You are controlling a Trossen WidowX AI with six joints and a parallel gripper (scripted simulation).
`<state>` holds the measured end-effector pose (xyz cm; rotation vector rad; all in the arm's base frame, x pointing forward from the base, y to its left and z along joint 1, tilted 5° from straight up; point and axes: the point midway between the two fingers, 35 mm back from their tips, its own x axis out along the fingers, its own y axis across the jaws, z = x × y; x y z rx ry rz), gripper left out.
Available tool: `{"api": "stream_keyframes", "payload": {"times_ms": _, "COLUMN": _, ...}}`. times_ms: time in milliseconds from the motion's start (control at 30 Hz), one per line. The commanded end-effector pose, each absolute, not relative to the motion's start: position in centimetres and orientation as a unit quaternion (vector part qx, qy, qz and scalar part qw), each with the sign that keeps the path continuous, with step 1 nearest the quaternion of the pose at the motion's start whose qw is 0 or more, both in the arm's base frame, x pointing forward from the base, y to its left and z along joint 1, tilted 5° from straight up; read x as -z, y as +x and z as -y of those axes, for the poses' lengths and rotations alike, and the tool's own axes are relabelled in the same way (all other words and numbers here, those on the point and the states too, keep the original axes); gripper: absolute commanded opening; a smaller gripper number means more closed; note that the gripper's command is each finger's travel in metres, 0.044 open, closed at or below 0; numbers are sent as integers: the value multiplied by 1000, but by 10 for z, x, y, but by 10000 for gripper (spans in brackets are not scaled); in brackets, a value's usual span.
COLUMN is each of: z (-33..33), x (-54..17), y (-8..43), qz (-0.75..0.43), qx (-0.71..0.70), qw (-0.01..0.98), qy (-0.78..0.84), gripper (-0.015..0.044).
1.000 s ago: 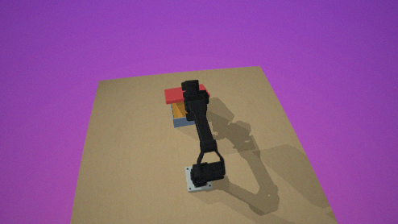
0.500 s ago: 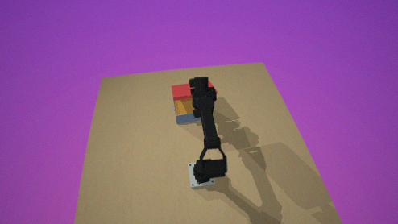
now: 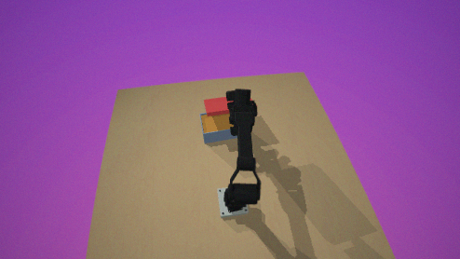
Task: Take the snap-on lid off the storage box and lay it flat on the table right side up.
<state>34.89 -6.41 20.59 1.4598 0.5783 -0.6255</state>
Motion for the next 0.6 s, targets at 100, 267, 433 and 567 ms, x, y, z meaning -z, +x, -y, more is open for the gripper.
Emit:
{"api": "stream_keyframes", "payload": {"times_ms": 100, "z": 78, "x": -213, "y": 350, "qz": -251, "qx": 270, "qw": 669, "qy": 646, "gripper": 0}}
{"api": "stream_keyframes", "payload": {"times_ms": 267, "z": 88, "x": -213, "y": 350, "qz": -251, "qx": 270, "qw": 669, "qy": 645, "gripper": 0}}
{"api": "stream_keyframes", "payload": {"times_ms": 433, "z": 98, "x": -214, "y": 349, "qz": -251, "qx": 270, "qw": 669, "qy": 645, "gripper": 0}}
{"api": "stream_keyframes", "payload": {"times_ms": 567, "z": 106, "x": -214, "y": 348, "qz": -251, "qx": 270, "qw": 670, "qy": 645, "gripper": 0}}
